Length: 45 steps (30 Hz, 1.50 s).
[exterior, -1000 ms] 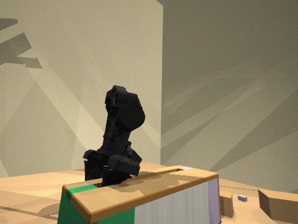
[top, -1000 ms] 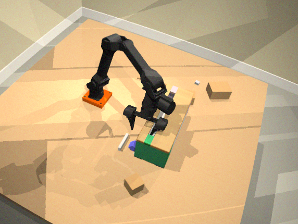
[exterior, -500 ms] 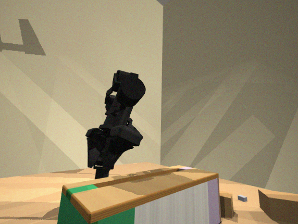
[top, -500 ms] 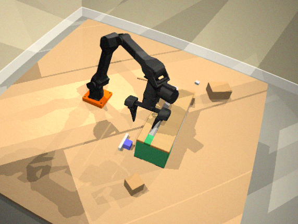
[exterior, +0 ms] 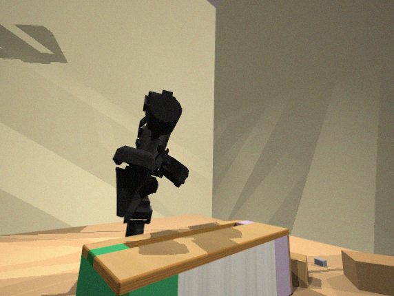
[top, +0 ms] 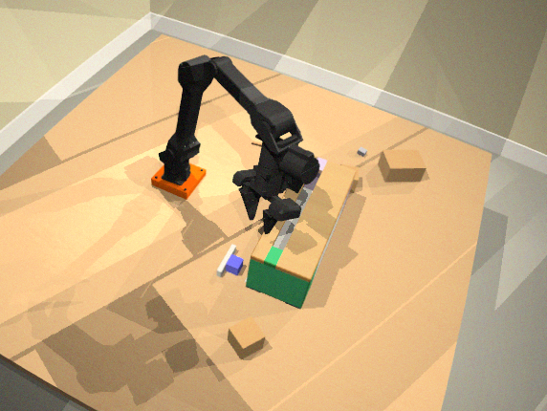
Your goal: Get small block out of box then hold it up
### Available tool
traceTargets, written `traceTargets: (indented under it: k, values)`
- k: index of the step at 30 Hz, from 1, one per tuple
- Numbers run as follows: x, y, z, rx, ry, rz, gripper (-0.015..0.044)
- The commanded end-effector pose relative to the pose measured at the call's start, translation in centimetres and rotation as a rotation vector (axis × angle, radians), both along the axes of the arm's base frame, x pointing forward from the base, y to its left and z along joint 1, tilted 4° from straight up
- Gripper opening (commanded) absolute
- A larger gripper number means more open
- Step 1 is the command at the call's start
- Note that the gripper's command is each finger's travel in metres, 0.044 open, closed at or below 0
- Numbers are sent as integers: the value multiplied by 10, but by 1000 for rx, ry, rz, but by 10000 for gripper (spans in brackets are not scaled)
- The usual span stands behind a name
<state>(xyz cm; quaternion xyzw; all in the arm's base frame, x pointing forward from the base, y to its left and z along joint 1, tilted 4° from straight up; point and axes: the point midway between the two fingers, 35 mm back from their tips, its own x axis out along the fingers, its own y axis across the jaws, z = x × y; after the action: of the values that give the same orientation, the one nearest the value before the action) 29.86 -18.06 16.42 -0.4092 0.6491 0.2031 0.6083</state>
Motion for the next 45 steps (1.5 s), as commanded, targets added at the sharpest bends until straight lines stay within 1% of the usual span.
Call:
traceTargets:
  k: [1,7,18,28,35,45]
  values:
    - [-7,-4,-4,123,-189,-583,285]
    - [-12,-11,-6,257,-348,-1205,285]
    - [-18,-17,-7,403,-456,-1815,285]
    - [-23,-23,-6,525,-501,-2374,285]
    - [-26,-26,-5,598,-497,-2765,285]
    - [-31,-31,-3,684,-417,-3332,285]
